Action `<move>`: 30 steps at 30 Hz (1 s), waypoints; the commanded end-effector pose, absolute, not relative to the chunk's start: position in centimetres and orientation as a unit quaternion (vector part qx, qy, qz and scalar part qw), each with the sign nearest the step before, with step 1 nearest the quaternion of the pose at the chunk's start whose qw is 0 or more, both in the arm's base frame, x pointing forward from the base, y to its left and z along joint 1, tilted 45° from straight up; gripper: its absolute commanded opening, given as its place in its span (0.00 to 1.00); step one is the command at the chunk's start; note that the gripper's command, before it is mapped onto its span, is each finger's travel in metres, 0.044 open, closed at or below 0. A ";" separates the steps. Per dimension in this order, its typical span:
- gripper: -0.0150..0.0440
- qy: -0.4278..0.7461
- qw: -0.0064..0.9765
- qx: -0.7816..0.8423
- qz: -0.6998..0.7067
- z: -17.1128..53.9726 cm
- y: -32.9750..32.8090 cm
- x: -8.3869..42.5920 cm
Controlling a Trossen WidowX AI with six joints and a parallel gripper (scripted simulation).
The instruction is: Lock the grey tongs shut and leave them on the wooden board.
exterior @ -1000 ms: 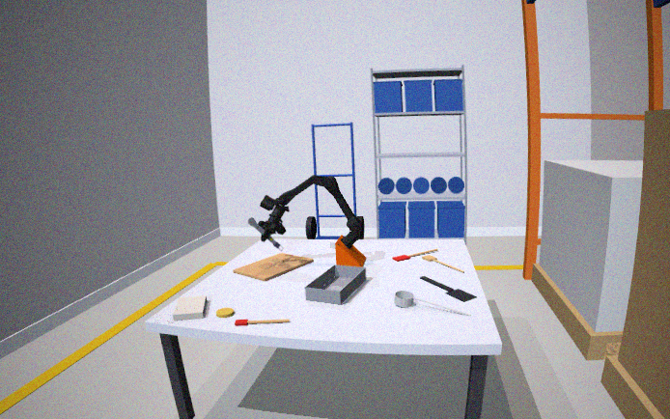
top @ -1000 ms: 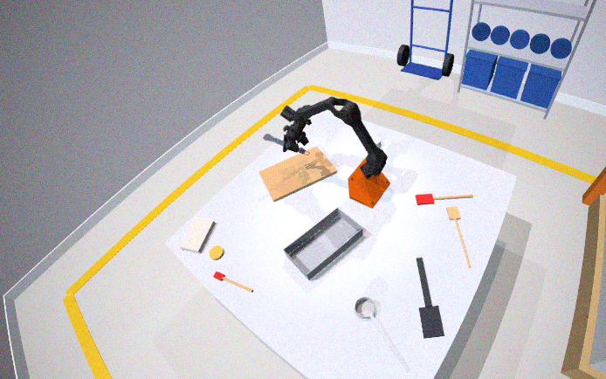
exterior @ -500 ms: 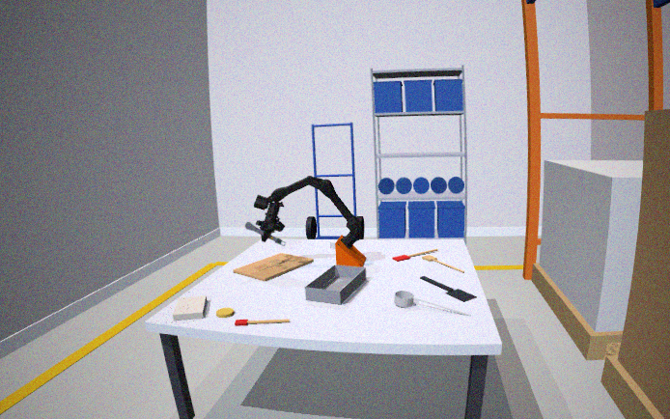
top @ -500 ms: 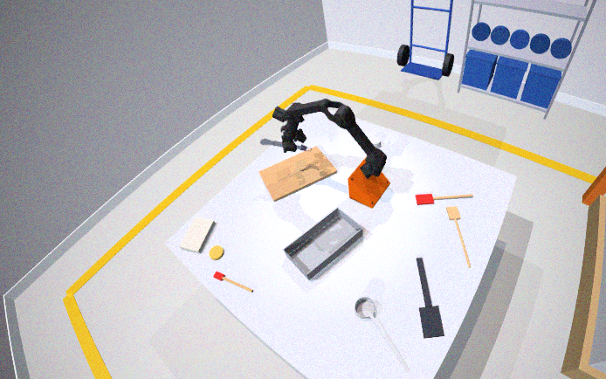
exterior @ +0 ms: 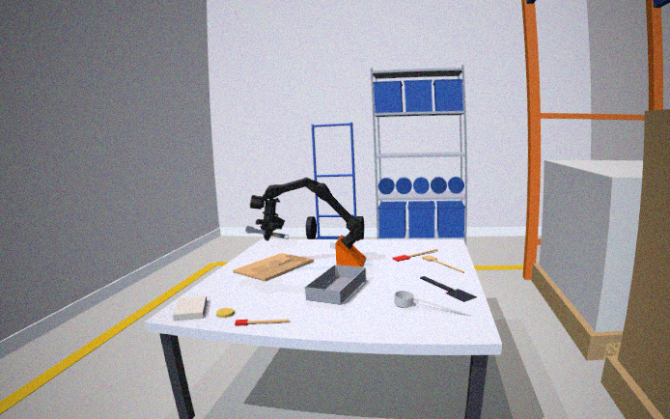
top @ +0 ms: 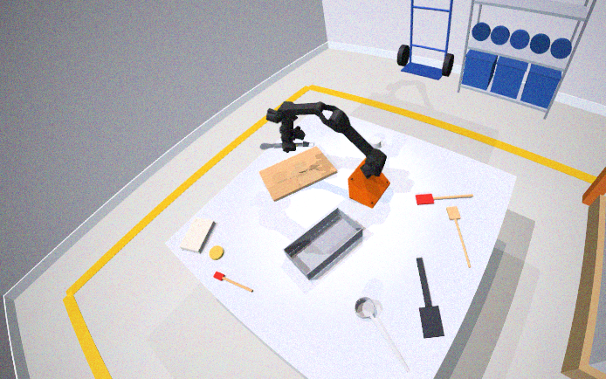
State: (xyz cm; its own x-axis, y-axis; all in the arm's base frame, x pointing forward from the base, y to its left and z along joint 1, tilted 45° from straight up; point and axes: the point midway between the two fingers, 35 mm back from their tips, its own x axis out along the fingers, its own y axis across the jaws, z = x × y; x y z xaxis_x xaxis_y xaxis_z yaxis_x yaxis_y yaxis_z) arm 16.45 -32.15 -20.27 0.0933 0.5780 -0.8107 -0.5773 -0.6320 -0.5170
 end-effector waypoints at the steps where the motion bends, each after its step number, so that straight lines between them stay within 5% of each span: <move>1: 0.00 -0.016 0.421 -0.583 0.694 -19.5 -32.2 16.5; 30: 0.00 -0.054 0.412 -0.534 0.736 -18.7 -30.9 16.5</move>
